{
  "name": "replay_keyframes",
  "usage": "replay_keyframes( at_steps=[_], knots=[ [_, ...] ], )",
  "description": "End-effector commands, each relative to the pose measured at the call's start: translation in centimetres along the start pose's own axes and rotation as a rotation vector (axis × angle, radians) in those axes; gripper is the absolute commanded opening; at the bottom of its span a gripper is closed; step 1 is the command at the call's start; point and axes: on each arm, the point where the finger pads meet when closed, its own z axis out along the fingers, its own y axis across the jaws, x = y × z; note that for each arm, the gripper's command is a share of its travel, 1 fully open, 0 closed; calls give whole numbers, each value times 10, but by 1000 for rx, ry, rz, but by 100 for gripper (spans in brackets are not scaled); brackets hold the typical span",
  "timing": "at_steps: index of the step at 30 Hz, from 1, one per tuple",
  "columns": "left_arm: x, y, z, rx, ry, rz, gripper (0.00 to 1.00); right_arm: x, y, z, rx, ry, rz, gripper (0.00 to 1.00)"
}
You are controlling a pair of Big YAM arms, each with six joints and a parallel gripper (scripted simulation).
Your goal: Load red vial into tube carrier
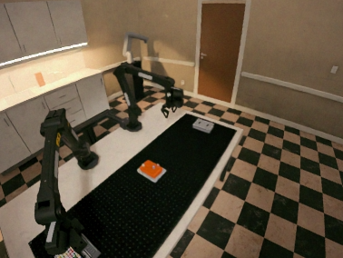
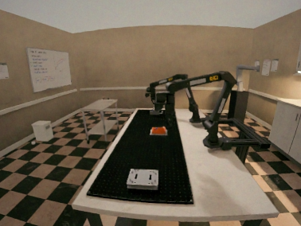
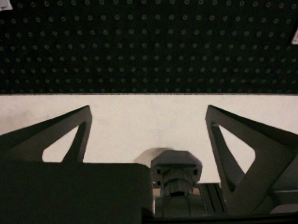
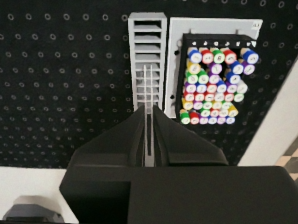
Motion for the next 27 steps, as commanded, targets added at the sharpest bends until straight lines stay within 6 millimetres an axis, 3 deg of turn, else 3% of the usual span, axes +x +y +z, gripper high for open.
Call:
replay_keyframes(
  at_steps=[1,27],
  knots=[
    [-20,5,-17,-5,-32,10,100,-2,2,13,-7,9,4,7],
    [-20,5,-17,-5,-32,10,100,-3,3,19,-7,9,2,7]
  ],
)
